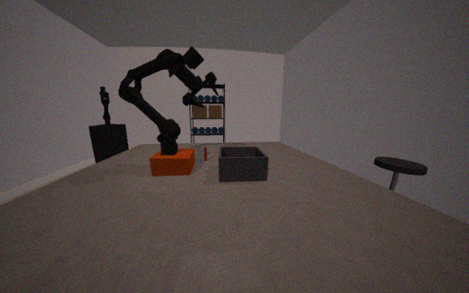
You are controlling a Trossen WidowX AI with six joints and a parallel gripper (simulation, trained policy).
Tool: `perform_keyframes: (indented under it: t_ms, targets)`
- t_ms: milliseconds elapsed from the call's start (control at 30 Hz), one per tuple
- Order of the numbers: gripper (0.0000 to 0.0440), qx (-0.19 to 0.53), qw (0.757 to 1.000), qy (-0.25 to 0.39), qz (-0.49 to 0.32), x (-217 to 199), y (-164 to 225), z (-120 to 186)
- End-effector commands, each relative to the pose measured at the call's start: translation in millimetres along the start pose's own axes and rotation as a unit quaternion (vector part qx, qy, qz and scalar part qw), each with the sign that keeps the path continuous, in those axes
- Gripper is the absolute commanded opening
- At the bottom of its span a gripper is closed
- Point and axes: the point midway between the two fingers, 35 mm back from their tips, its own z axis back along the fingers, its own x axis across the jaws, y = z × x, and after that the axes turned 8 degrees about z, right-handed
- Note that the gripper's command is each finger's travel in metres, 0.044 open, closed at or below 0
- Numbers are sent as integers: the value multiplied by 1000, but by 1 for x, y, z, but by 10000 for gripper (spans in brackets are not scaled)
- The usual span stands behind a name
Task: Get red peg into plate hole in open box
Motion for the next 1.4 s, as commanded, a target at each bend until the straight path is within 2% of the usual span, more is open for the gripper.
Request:
perform_keyframes:
  t_ms: [0, 333, 667, 1000, 1367]
  targets:
    - [440, 11, 997, -25, -68, 8, 5, -5]
    - [440, 44, 970, -81, -225, 26, 13, -13]
    - [440, 94, 914, -130, -373, 44, 20, -20]
    - [440, 159, 832, -167, -505, 63, 25, -26]
    - [440, 248, 717, -188, -624, 82, 29, -32]
